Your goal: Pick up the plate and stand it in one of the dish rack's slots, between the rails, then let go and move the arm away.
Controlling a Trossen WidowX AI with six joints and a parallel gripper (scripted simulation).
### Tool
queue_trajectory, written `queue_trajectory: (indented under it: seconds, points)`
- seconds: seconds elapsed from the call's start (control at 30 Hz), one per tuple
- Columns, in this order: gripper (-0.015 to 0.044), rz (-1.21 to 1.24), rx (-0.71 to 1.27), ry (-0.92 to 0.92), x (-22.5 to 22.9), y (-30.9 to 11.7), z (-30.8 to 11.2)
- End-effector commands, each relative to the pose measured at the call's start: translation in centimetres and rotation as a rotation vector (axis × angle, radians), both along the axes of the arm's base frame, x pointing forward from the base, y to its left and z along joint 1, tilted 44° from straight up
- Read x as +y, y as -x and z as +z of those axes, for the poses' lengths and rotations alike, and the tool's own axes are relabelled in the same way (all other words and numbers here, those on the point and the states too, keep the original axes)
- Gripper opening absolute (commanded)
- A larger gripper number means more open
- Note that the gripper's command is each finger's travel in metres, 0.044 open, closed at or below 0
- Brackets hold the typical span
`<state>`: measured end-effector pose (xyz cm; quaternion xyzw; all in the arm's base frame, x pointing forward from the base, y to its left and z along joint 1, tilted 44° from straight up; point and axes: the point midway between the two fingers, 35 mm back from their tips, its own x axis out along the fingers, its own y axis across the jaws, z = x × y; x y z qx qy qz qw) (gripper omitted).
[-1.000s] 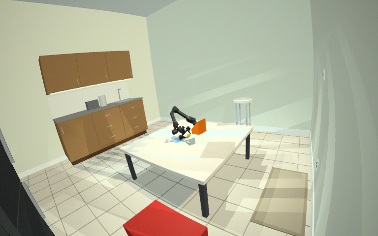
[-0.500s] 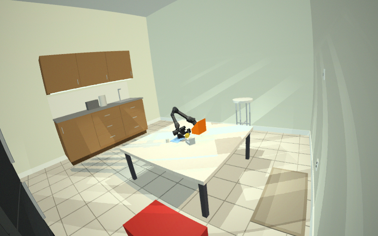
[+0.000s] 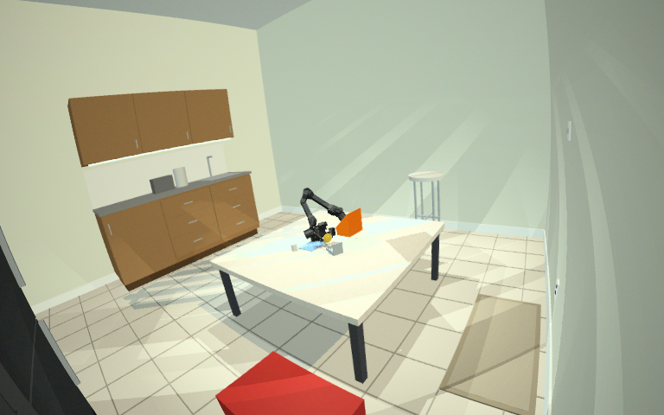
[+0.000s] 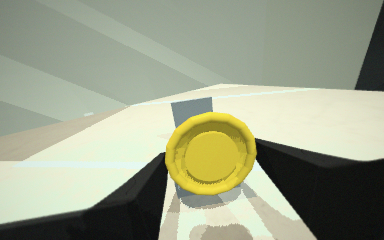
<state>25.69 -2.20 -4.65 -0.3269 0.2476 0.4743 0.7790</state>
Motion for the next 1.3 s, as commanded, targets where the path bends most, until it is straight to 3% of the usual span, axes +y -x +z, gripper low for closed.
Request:
queue_trajectory:
  seconds: [0.0,1.27]
  points:
    - [0.0000,0.003,-0.007,-0.002,0.2,-0.1,-0.1]
    - [0.0000,0.011,-0.014,-0.003,3.6,-2.3,-3.4]
